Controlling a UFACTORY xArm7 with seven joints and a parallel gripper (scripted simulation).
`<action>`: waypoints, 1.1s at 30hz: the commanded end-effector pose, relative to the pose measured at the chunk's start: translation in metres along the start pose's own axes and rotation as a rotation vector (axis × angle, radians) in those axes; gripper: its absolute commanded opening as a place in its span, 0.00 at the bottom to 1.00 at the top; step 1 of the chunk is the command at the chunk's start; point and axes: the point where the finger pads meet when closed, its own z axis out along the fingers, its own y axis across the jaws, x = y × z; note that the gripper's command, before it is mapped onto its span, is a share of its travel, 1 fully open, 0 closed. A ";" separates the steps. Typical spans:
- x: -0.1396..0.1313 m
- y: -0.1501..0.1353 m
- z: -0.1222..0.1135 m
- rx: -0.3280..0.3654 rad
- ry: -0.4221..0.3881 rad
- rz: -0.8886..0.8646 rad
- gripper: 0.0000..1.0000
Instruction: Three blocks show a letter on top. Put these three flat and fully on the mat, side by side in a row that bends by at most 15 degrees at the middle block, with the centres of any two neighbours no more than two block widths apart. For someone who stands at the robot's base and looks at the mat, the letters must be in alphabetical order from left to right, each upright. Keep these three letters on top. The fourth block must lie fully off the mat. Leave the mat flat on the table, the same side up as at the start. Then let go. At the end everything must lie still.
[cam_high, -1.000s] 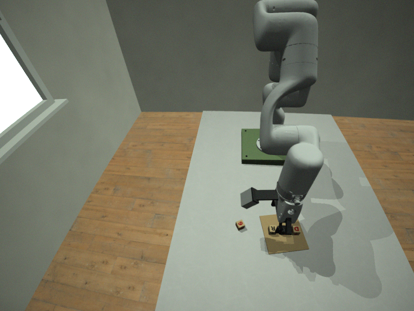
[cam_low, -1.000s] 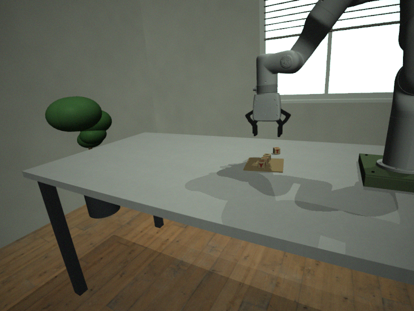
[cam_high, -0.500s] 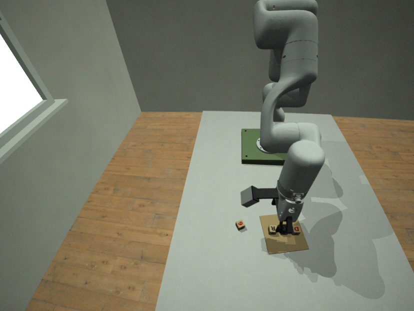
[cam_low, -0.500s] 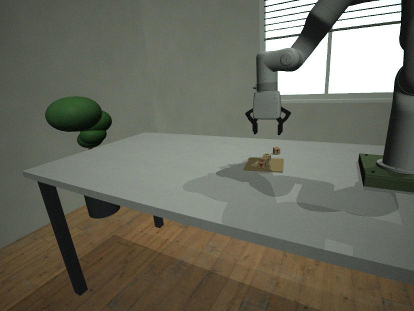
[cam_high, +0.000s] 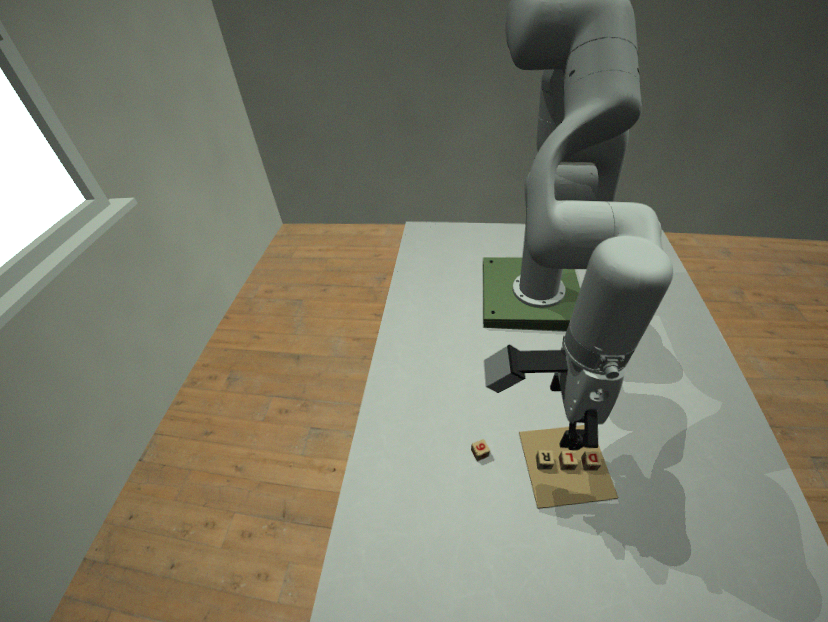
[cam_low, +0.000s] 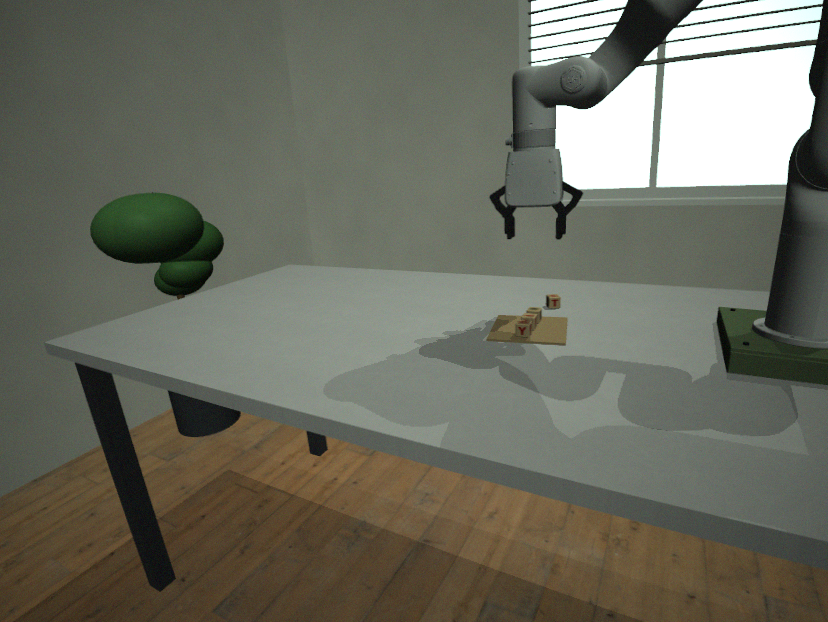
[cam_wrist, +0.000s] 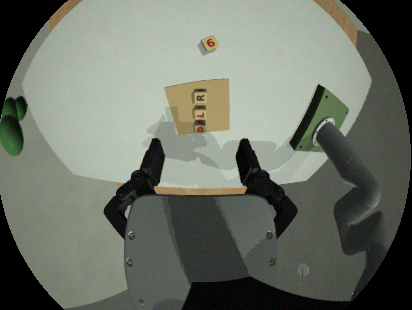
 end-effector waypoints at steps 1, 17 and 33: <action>0.000 -0.001 -0.015 0.005 0.000 0.000 1.00; 0.000 -0.001 -0.020 0.005 0.000 0.000 1.00; 0.000 -0.001 -0.020 0.005 0.000 0.000 1.00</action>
